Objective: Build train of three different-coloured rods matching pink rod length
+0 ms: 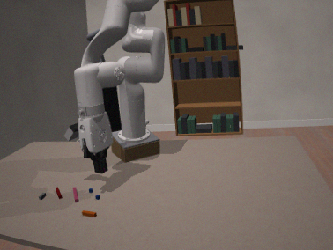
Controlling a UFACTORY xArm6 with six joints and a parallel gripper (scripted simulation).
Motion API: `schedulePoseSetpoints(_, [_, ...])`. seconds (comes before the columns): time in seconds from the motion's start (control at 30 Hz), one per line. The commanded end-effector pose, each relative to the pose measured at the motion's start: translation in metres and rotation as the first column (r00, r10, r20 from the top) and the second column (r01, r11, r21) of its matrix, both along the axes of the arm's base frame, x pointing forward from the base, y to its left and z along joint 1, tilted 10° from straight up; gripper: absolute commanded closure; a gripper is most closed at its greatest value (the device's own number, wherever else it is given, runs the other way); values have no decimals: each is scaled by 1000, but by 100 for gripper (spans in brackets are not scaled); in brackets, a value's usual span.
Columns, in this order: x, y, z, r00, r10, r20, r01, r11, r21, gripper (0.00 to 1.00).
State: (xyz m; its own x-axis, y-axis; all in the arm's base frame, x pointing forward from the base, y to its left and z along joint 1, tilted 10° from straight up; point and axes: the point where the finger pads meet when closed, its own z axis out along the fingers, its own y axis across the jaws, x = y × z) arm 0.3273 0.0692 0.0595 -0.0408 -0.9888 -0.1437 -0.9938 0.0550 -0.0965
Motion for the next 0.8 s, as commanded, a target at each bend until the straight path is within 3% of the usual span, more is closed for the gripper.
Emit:
schedulePoseSetpoints(0.0, [5, 4, -21, 1000, 0, 4, 0, 1000, 3, 96])
schedulePoseSetpoints(0.37, [8, 9, -50, 1000, 0, 4, 0, 1000, 3, 96])
schedulePoseSetpoints(0.77, [8, 9, -54, 1000, 0, 4, 0, 1000, 3, 96])
